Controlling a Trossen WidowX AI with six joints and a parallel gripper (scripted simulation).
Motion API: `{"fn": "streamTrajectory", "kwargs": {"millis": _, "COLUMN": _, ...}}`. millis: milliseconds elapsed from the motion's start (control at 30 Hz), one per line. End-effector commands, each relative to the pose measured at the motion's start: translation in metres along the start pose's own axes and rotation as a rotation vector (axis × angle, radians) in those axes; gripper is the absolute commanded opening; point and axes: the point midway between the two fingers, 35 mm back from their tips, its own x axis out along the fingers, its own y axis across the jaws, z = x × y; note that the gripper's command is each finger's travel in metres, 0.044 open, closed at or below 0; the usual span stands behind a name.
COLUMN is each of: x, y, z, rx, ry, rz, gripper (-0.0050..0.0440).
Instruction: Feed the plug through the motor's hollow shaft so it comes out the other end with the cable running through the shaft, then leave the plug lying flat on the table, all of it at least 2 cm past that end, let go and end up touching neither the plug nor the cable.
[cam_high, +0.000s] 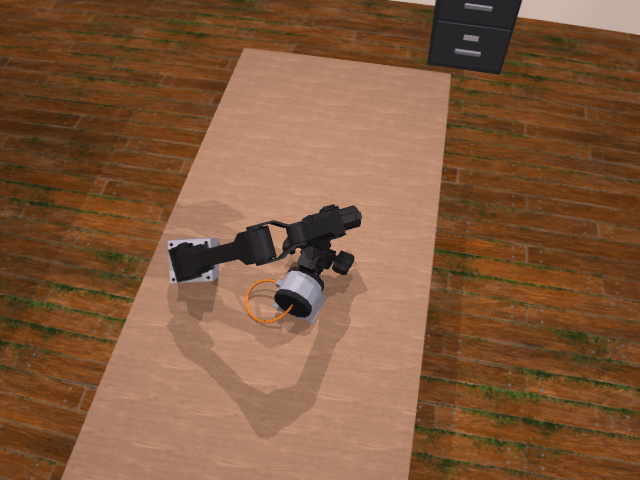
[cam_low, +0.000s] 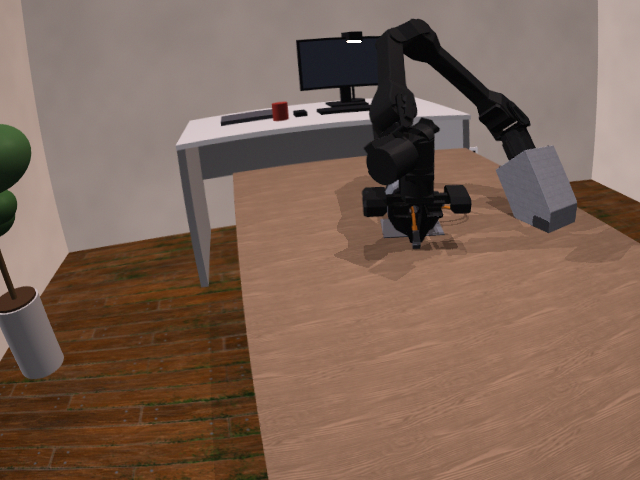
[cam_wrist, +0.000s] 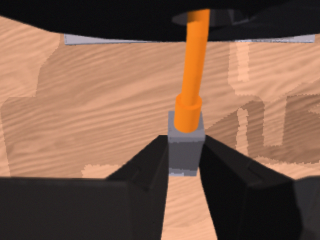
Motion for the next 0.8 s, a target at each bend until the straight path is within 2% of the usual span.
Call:
{"fn": "streamTrajectory", "kwargs": {"millis": 0, "x": 0.000, "y": 0.000, "z": -0.004, "rx": -0.001, "ry": 0.000, "rz": -0.001, "gripper": 0.0000}}
{"fn": "streamTrajectory", "kwargs": {"millis": 367, "x": -0.006, "y": -0.001, "z": -0.038, "rx": -0.005, "ry": -0.005, "rz": -0.003, "gripper": 0.0000}}
{"fn": "streamTrajectory", "kwargs": {"millis": 767, "x": -0.001, "y": 0.000, "z": -0.037, "rx": -0.005, "ry": -0.005, "rz": -0.003, "gripper": 0.0000}}
